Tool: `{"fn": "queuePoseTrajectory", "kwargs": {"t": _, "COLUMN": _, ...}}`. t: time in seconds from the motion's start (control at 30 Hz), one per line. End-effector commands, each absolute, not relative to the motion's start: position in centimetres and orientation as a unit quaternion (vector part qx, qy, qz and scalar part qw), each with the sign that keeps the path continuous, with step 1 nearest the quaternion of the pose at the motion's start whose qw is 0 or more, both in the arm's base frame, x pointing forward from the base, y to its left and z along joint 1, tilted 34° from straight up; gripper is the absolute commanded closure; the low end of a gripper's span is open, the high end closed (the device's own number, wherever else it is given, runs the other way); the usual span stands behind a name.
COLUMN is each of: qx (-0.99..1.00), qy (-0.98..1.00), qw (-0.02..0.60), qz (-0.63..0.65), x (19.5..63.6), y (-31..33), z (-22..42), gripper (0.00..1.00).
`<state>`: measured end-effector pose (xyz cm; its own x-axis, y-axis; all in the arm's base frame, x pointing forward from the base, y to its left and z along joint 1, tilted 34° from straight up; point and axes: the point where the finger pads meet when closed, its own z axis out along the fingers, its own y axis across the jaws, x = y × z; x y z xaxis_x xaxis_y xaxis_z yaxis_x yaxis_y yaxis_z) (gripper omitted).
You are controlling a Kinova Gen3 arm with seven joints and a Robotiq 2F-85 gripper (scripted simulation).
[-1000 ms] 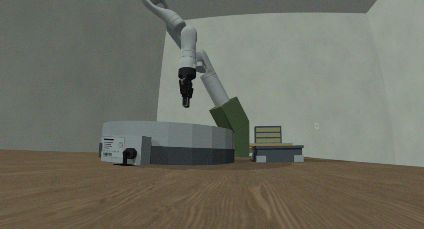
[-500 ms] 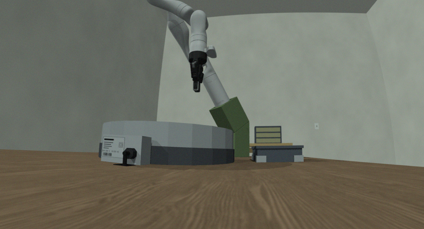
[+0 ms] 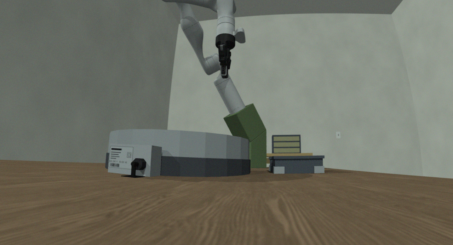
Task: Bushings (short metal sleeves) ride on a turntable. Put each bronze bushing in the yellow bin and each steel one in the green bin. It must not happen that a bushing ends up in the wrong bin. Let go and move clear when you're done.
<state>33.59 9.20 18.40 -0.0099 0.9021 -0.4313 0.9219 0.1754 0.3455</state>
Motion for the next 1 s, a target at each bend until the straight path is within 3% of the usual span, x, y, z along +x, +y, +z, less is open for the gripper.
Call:
{"fn": "queuePoseTrajectory", "kwargs": {"t": 0.0, "qx": 0.634, "qy": 0.718, "qw": 0.287, "qz": -0.007, "x": 34.0, "y": 11.6, "z": 18.9, "gripper": 0.82}}
{"fn": "queuePoseTrajectory", "kwargs": {"t": 0.3, "qx": 0.634, "qy": 0.718, "qw": 0.287, "qz": -0.007, "x": 33.9, "y": 17.0, "z": 21.2, "gripper": 0.82}}
{"fn": "queuePoseTrajectory", "kwargs": {"t": 0.97, "qx": 0.636, "qy": 0.713, "qw": 0.295, "qz": -0.002, "x": 33.9, "y": 17.0, "z": 21.2, "gripper": 0.82}}
